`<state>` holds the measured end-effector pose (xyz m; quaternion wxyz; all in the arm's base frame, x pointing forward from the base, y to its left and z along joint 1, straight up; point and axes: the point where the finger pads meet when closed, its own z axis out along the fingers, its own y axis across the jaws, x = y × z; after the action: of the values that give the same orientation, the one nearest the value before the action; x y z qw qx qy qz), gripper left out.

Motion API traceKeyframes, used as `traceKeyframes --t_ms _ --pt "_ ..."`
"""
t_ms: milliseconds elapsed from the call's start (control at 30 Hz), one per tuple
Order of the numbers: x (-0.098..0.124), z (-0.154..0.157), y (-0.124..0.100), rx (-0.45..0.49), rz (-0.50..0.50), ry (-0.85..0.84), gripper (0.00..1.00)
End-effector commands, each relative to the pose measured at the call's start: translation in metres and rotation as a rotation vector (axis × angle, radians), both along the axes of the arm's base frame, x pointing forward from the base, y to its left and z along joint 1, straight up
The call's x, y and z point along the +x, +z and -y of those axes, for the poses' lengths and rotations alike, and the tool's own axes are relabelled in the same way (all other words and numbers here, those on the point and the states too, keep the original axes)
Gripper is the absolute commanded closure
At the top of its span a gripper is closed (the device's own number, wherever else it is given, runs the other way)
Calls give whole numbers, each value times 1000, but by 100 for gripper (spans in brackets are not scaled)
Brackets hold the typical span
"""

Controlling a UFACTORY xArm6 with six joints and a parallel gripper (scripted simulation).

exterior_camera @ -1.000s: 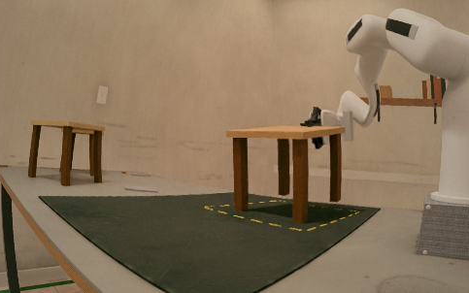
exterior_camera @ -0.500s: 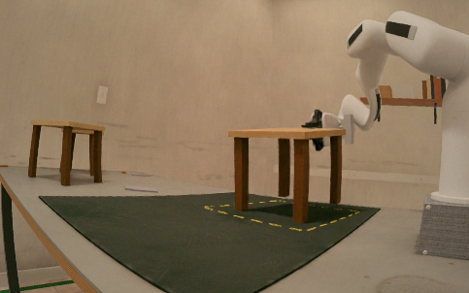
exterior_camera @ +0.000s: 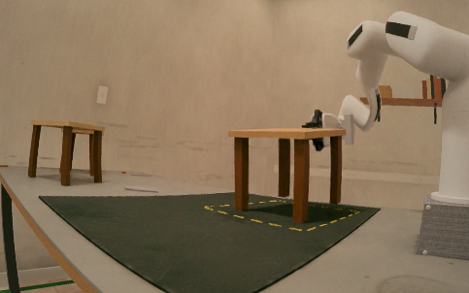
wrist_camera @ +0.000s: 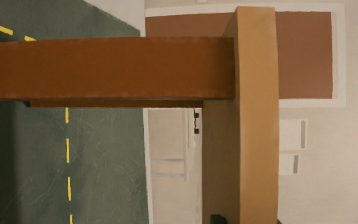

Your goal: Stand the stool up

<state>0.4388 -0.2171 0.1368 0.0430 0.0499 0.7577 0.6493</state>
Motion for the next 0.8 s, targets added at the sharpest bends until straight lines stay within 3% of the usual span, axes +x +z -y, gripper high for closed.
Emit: traceKeyframes --t_ms 0,767 --pt "1 1 2 -3 3 0 79" --pt "0 6 -2 20 6 0 79"
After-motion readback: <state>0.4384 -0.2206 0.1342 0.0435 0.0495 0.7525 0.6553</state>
